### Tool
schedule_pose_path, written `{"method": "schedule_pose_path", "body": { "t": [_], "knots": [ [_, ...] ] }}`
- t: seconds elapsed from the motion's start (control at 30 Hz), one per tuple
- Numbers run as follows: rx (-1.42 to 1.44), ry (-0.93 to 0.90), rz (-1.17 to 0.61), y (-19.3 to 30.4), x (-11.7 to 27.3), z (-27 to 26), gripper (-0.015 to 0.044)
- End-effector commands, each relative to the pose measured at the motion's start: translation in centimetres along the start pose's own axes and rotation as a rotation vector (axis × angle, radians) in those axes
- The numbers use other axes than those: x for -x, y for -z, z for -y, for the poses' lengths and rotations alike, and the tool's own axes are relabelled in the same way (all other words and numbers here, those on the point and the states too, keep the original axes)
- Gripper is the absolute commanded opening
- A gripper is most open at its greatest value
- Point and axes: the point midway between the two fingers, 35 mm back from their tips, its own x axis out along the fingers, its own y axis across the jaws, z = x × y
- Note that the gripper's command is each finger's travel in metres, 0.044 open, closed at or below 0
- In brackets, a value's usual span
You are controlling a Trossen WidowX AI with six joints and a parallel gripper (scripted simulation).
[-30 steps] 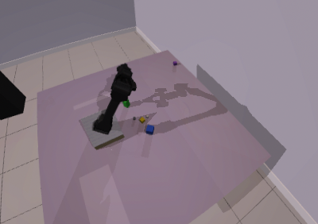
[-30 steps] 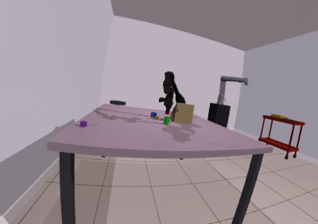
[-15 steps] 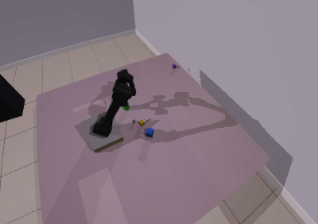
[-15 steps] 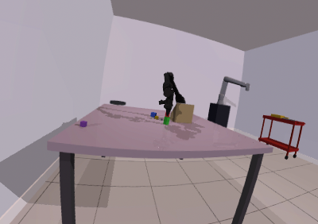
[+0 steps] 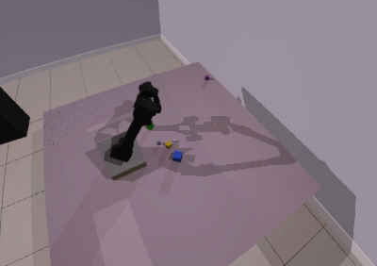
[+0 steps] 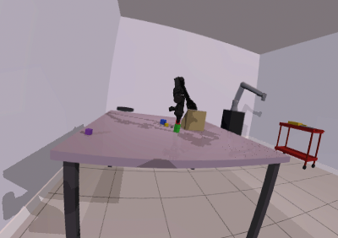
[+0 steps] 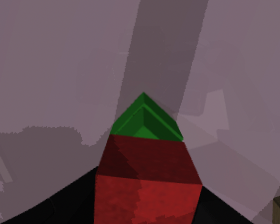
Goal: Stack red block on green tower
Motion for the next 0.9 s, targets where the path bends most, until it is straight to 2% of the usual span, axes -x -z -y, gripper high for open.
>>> {"method": "schedule_pose_path", "body": {
  "t": [0.0, 0.3, 0.87],
  "knots": [
    [0.003, 0.001, 0.003, -0.03, -0.09, 0.02, 0.0000],
    [0.004, 0.001, 0.003, 0.00, 0.84, 0.01, 0.0000],
    [0.005, 0.006, 0.000, 0.03, 0.03, 0.12, 0.0440]
  ]
}}
